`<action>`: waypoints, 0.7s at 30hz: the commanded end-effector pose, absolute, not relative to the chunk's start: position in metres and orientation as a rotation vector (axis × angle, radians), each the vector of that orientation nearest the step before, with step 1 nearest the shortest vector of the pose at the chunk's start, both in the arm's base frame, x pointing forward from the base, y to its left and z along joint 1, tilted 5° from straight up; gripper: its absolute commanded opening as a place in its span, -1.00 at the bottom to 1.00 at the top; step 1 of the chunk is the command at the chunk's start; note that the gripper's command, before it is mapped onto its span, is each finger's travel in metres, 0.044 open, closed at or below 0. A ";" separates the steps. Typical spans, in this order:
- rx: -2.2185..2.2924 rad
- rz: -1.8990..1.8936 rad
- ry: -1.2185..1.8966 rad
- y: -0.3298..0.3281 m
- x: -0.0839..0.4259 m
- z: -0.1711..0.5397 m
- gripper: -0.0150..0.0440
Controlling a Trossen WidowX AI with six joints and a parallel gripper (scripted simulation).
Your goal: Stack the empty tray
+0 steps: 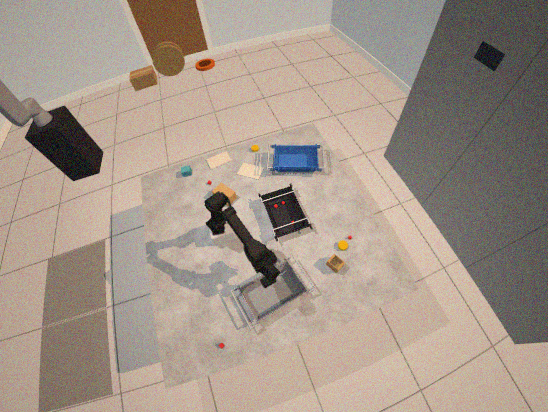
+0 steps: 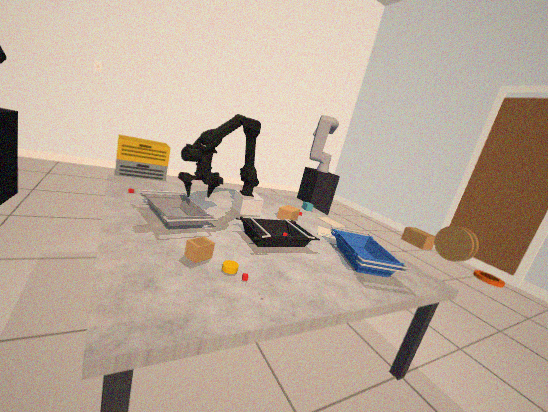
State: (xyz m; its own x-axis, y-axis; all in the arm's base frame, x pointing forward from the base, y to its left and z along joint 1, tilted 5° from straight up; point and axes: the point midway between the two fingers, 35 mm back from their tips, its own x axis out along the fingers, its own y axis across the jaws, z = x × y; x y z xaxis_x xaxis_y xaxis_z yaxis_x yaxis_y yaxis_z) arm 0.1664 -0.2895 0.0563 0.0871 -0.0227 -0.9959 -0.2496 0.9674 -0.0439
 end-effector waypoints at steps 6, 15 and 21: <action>-0.241 0.180 1.467 -0.291 0.168 0.039 1.00; -0.241 0.181 1.467 -0.293 0.174 -0.010 1.00; -0.240 0.181 1.467 -0.292 0.176 -0.028 1.00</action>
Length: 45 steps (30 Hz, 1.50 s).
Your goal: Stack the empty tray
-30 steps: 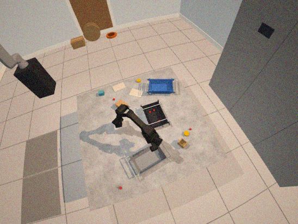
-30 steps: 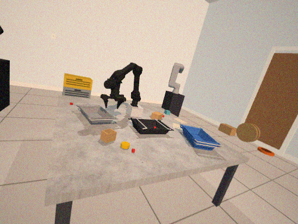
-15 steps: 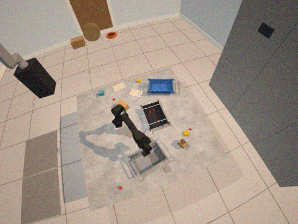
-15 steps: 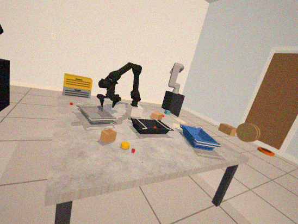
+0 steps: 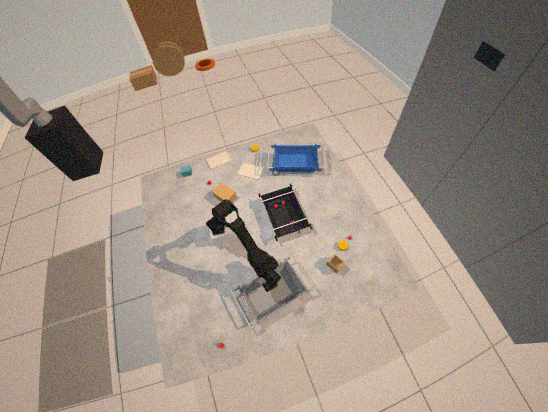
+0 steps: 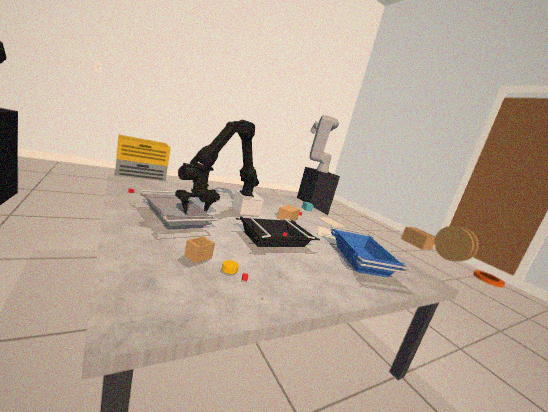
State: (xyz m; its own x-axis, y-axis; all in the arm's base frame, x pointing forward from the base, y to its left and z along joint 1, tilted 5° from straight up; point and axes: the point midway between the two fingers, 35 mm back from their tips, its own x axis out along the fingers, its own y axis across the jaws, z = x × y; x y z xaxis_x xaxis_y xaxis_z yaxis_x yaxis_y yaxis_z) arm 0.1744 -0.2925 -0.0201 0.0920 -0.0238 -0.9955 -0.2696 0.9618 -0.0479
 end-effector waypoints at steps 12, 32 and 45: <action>-0.240 0.181 1.467 -0.292 0.176 -0.028 0.60; -0.240 0.181 1.467 -0.292 0.176 -0.028 -0.01; -0.240 0.181 1.467 -0.292 0.176 -0.028 -0.31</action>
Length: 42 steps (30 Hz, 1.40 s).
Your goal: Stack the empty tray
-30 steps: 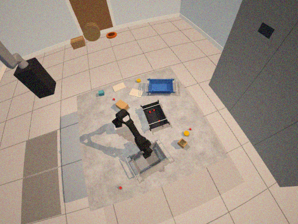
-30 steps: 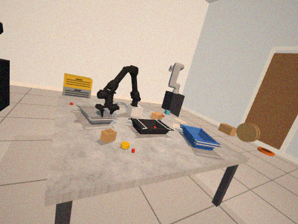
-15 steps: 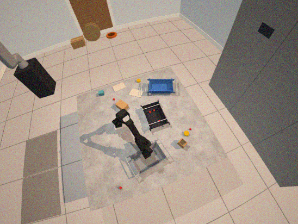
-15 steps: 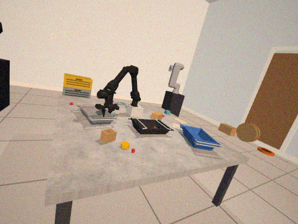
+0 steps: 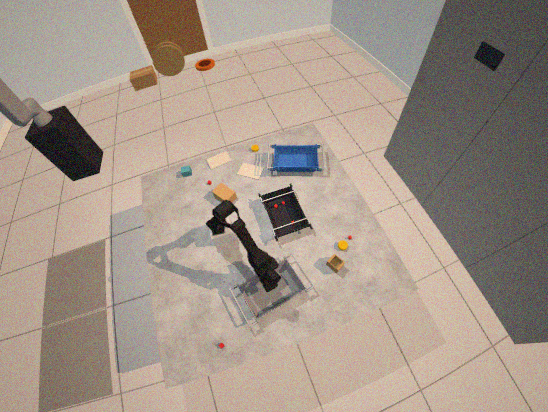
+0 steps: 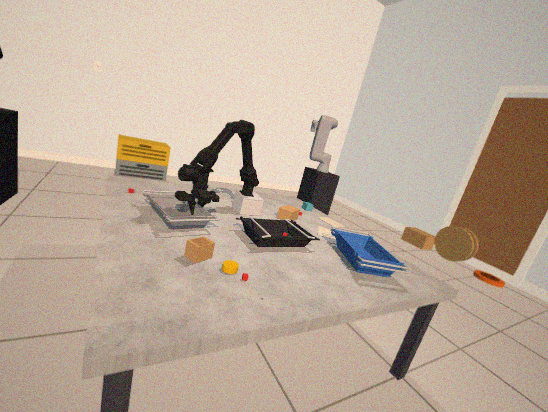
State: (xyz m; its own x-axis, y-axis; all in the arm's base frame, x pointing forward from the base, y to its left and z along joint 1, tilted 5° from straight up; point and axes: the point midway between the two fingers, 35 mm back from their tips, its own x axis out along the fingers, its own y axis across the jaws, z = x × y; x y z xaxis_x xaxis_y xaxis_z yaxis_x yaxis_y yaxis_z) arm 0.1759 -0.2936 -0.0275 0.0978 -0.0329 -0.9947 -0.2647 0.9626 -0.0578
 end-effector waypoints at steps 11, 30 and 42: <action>-0.241 0.181 1.467 -0.294 0.174 0.001 -0.49; -0.241 0.181 1.467 -0.290 0.168 0.052 -0.49; -0.241 0.180 1.467 -0.292 0.165 0.095 -0.49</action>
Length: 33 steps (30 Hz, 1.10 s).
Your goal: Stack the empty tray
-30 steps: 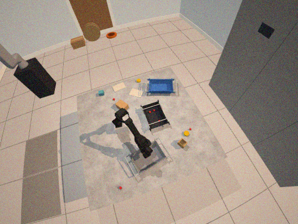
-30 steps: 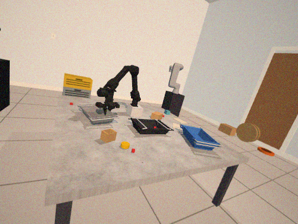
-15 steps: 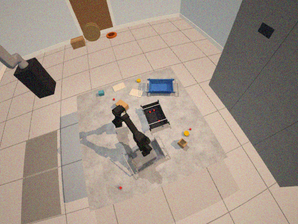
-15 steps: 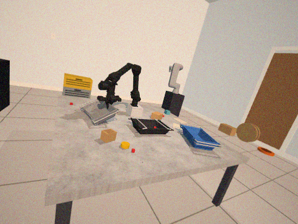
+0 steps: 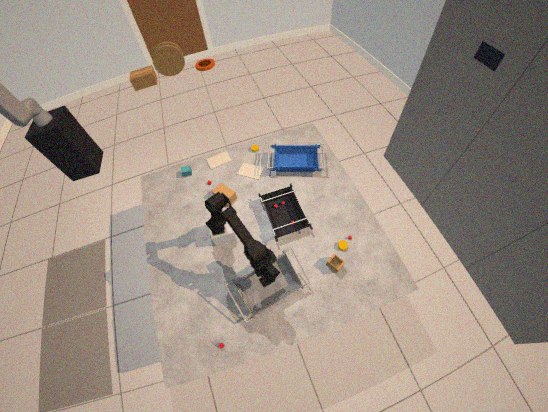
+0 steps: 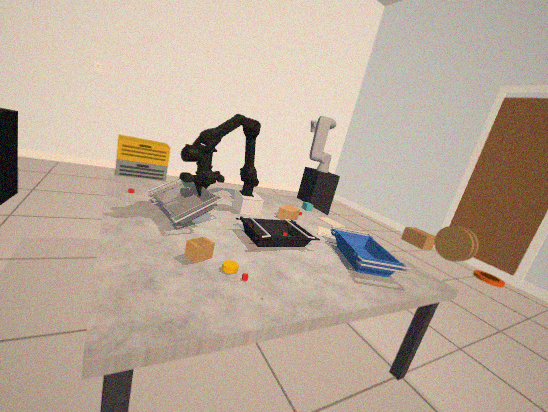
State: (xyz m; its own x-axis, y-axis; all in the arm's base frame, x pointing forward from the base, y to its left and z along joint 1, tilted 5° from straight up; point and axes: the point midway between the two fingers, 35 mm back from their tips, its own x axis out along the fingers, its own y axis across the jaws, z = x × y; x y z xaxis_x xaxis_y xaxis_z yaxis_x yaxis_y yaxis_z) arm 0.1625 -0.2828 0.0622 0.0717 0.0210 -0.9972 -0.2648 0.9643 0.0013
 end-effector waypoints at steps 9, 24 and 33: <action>-0.241 0.180 1.468 -0.285 0.157 0.147 -0.49; -0.241 0.180 1.468 -0.285 0.157 0.147 -0.49; -0.241 0.180 1.468 -0.285 0.157 0.147 -0.49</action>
